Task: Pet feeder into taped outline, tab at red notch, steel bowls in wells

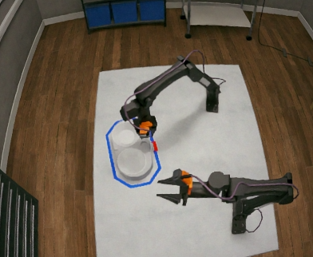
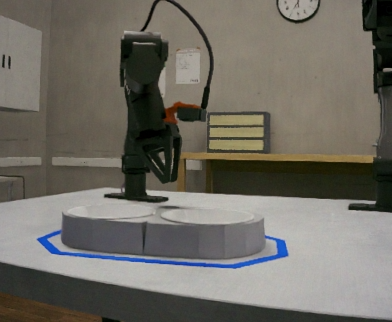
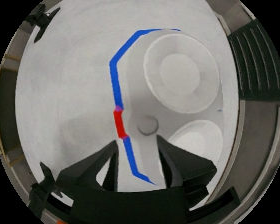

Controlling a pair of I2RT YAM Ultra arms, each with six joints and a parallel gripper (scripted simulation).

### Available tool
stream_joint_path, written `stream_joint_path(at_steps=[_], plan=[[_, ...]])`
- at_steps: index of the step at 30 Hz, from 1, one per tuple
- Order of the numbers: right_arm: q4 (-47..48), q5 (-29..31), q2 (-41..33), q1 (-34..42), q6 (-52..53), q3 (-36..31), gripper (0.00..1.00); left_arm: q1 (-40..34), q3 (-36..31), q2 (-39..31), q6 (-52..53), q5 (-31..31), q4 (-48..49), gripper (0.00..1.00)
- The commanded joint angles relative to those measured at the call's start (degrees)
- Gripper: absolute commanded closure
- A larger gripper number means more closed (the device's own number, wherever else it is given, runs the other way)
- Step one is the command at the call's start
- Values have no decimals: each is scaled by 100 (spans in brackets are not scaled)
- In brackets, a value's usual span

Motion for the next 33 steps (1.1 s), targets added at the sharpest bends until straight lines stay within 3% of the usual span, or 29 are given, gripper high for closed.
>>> stream_joint_path(at_steps=[1, 14, 28, 29, 33], plan=[[-371, -99, -260, -79, -101, 377, 53, -23, 96, 6, 45, -42, 46, 53], [-435, -103, -141, 17, -111, 507, 53, -23, 96, 6, 45, -42, 46, 53], [1574, 384, -1663, -1086, 1985, -925, 53, -67, 98, 102, 24, -38, -41, 53], [1554, 359, -1539, -851, 1888, -1108, 53, -36, 106, 117, 19, -26, -48, 53], [1947, 488, -2109, -1274, 2195, -1406, 53, -27, 116, -31, 26, -38, 122, 53]])
